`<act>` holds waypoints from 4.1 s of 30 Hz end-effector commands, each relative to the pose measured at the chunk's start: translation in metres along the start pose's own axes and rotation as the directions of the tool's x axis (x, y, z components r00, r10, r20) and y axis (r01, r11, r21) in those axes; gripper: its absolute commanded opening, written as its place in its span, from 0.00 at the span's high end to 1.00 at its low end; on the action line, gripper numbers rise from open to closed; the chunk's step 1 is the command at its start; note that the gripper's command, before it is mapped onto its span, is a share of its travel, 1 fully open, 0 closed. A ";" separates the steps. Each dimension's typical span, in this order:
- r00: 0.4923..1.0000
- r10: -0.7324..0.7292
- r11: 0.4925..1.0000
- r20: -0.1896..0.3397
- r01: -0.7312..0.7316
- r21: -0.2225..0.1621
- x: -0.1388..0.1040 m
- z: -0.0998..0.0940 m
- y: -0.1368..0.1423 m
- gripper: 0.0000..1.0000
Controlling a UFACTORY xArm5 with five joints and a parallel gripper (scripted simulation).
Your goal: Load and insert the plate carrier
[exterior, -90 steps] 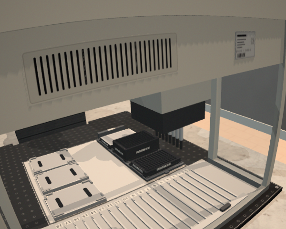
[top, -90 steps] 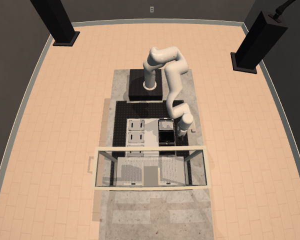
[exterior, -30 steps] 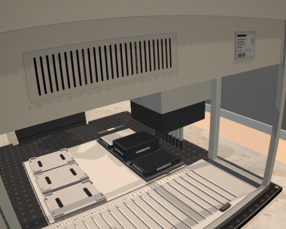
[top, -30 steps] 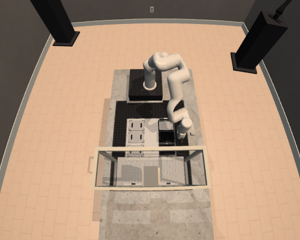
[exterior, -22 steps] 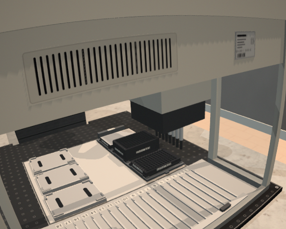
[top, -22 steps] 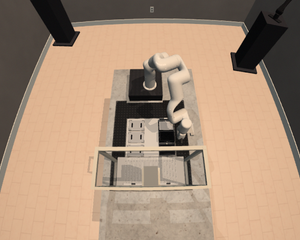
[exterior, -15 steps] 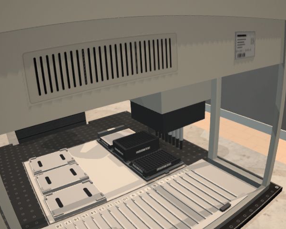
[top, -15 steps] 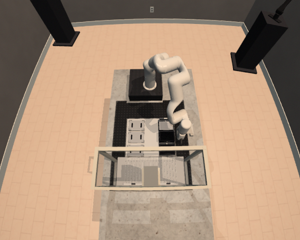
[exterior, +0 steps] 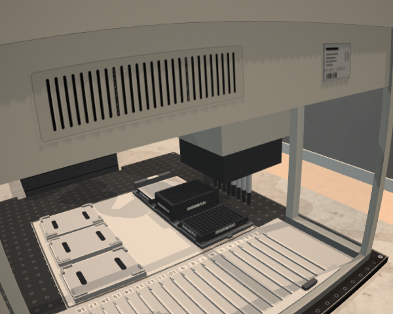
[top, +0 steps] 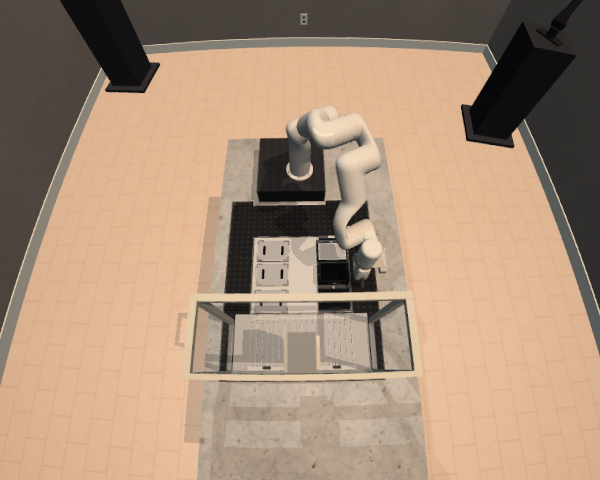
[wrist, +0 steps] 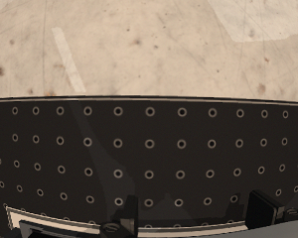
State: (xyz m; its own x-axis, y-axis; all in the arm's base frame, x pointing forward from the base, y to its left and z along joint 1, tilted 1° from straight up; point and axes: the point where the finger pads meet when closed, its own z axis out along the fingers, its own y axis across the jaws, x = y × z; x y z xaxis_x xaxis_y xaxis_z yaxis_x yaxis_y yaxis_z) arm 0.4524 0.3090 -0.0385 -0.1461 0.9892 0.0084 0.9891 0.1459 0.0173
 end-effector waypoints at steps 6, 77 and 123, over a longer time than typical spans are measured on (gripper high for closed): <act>1.000 0.000 1.000 -0.011 0.000 0.001 0.001 0.003 0.001 0.00; 1.000 0.000 1.000 -0.011 0.000 0.001 -0.016 0.016 0.001 0.00; 1.000 0.000 1.000 -0.011 0.000 0.001 -0.012 0.016 0.001 0.00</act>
State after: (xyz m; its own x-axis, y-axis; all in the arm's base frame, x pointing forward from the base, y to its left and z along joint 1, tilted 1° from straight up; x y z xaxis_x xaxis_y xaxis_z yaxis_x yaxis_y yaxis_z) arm 0.4544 0.2957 -0.0567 -0.1460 0.9893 0.0077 0.9892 0.1459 0.0168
